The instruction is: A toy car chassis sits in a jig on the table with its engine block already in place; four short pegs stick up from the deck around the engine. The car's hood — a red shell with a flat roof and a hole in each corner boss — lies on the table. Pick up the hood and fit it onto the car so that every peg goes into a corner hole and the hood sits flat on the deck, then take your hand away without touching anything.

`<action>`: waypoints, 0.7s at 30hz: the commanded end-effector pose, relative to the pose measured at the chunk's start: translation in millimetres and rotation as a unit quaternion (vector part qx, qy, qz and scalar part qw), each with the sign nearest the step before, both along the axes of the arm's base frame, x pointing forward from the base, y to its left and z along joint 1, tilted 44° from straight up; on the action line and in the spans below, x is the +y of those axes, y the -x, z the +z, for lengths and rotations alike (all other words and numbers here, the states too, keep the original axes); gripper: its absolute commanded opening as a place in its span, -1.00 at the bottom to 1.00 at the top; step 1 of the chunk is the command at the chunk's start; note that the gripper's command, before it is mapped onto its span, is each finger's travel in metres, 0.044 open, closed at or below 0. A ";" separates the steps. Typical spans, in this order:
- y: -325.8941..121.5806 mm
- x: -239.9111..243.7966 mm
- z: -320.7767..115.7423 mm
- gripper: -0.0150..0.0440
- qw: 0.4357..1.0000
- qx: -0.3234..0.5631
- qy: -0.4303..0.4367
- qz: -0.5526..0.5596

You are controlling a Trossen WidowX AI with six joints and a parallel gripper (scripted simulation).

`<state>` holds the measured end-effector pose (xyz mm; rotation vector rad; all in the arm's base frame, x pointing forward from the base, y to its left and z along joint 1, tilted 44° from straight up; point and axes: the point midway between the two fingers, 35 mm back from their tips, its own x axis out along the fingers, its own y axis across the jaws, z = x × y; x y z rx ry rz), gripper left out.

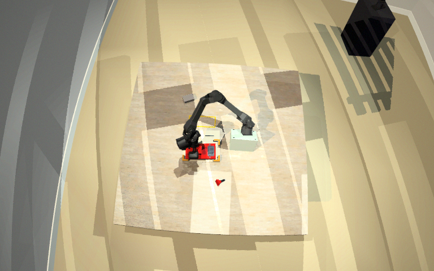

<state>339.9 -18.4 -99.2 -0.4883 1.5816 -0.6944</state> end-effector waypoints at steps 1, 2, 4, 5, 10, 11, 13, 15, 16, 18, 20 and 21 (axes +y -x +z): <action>-0.3 -1.3 -0.7 -0.49 1.000 0.001 0.002 0.004; -0.2 -1.6 -1.0 -0.49 1.000 0.001 0.002 0.004; -0.1 -2.2 -1.7 -0.49 1.000 0.001 0.002 0.004; -0.1 -2.6 -2.1 -0.49 1.000 0.001 0.002 0.004; 0.3 -4.2 -3.9 -0.49 1.000 0.001 0.002 0.004; 0.3 -4.5 -4.2 -0.49 1.000 0.001 0.002 0.004; 0.5 -5.1 -4.9 -0.49 1.000 0.001 0.002 0.004; 0.6 -5.7 -5.7 -0.49 1.000 0.001 0.002 0.004; 0.7 -6.0 -6.0 -0.49 1.000 0.001 0.002 0.004; 0.9 -6.6 -6.7 -0.49 1.000 0.001 0.002 0.004; 1.0 -7.3 -7.4 -0.49 1.000 0.001 0.002 0.004; 1.1 -7.6 -7.8 -0.49 1.000 0.001 0.002 0.004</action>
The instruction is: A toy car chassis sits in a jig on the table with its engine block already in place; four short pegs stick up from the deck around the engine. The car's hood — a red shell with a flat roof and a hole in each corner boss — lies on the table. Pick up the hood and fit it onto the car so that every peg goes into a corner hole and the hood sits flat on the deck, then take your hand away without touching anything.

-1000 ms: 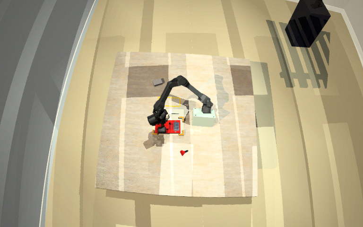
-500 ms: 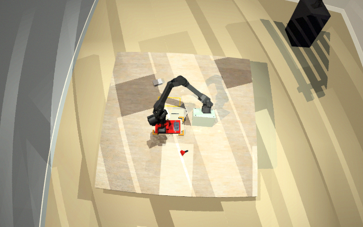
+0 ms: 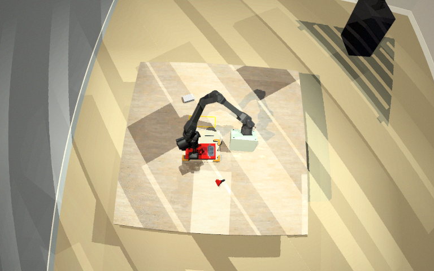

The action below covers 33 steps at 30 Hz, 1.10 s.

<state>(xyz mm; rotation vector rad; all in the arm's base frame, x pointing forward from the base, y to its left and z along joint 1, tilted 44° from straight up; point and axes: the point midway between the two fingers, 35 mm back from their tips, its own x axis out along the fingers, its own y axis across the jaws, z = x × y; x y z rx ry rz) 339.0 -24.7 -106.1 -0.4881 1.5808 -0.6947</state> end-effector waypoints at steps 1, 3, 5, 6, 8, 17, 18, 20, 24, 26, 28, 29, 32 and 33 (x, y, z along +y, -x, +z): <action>0.3 -1.7 -1.2 -0.49 1.000 0.001 0.002 0.004; 0.4 -2.3 -1.9 -0.49 1.000 0.001 0.002 0.004; 0.6 -2.9 -2.6 -0.49 1.000 0.001 0.002 0.004; 0.7 -3.2 -3.0 -0.49 1.000 0.001 0.002 0.004; 0.8 -3.8 -3.7 -0.49 1.000 0.001 0.002 0.004; 1.6 -6.7 -6.8 -0.49 1.000 0.001 0.002 0.004; 1.7 -7.0 -7.1 -0.49 1.000 0.001 0.002 0.004; 1.7 -7.2 -7.4 -0.49 1.000 0.001 0.002 0.003; 1.7 -6.2 -6.6 -0.49 1.000 0.000 0.001 0.000; 1.9 -6.5 -7.1 -0.40 1.000 0.000 0.000 0.000; 1.9 -6.5 -7.1 -0.22 1.000 0.000 0.000 0.000; 1.9 -6.5 -7.1 -0.14 1.000 0.000 0.000 0.000; 1.9 -6.5 -7.1 0.13 1.000 0.000 0.000 0.000; 1.9 -6.5 -7.1 0.22 1.000 0.000 0.000 0.000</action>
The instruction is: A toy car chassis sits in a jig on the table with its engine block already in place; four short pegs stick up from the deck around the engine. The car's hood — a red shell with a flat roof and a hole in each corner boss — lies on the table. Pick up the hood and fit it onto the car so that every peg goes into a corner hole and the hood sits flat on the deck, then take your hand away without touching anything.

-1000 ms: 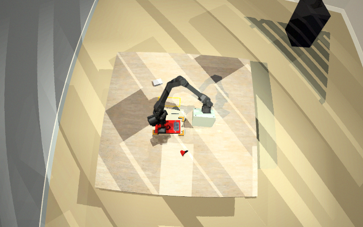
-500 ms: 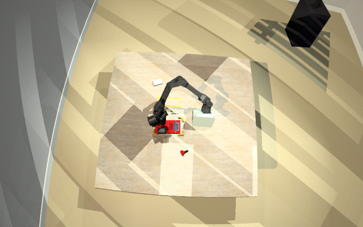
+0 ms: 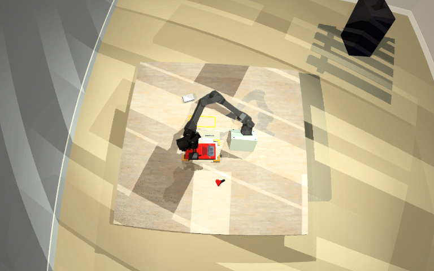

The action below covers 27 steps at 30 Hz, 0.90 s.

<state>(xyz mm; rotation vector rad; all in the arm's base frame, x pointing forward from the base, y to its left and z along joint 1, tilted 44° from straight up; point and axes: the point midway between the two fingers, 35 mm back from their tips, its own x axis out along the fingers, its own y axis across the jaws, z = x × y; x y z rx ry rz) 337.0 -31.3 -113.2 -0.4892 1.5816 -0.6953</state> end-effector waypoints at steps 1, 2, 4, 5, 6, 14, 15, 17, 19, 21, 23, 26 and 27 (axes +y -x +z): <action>0.0 0.1 0.0 0.31 1.000 0.000 0.000 0.000; 0.0 0.1 0.0 0.40 1.000 0.000 0.000 0.000; 0.0 0.1 0.0 0.58 1.000 0.000 0.000 0.000; 0.0 0.1 0.0 0.67 1.000 0.000 0.000 0.000; 0.0 0.1 0.0 0.75 1.000 0.000 0.000 0.000; -2.4 7.3 7.0 1.00 1.000 0.000 0.000 0.000; -3.7 12.2 11.8 1.00 1.000 0.000 0.000 0.001; -6.3 23.5 23.3 1.00 1.000 -0.001 0.001 0.001; -8.5 38.0 38.7 1.00 1.000 -0.001 0.002 0.002; -9.3 48.6 50.3 1.00 1.000 -0.001 0.003 0.002; -9.3 50.0 51.8 1.00 1.000 -0.001 0.004 0.002; -9.3 50.0 51.8 1.00 1.000 -0.001 0.004 0.002; -9.3 50.0 51.8 1.00 1.000 -0.001 0.004 0.002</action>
